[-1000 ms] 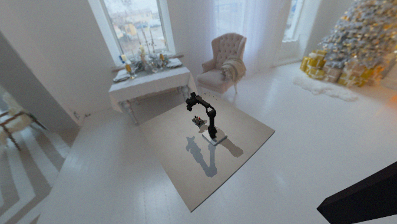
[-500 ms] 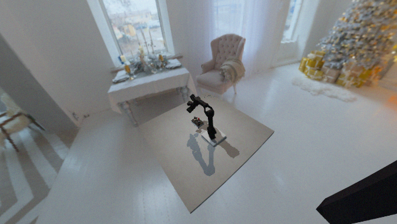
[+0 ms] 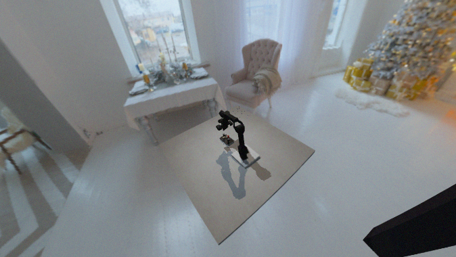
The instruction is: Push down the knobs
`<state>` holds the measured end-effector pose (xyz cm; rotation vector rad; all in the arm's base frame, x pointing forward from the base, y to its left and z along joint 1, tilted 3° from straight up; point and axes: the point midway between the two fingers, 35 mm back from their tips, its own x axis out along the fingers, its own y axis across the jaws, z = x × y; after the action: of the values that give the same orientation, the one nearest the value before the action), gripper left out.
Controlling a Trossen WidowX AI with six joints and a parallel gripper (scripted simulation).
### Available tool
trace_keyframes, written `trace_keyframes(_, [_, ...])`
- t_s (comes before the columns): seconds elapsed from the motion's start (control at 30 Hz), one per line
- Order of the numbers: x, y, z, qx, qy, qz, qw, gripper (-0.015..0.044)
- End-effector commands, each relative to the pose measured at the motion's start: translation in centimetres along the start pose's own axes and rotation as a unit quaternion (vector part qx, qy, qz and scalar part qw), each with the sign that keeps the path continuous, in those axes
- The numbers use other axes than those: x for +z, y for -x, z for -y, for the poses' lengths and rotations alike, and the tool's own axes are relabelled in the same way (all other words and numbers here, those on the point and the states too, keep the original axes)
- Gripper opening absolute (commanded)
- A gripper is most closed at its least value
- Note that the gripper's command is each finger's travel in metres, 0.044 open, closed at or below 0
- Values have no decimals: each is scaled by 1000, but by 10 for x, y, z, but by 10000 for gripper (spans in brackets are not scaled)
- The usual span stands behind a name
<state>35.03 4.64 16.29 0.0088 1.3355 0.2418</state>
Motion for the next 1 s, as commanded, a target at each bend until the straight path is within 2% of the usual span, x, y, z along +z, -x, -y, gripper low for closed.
trace_keyframes(0.0, [-13, -6, 11, -25, -59, -44, 997, 0])
trace_keyframes(0.27, [-36, -10, 26, -72, -144, -110, 981, 0])
trace_keyframes(0.53, [-37, -11, 27, -73, -146, -111, 980, 0])
trace_keyframes(0.67, [-41, -29, 29, -73, -146, -111, 980, 0])
trace_keyframes(0.97, [-41, -29, 29, -73, -146, -111, 980, 0])
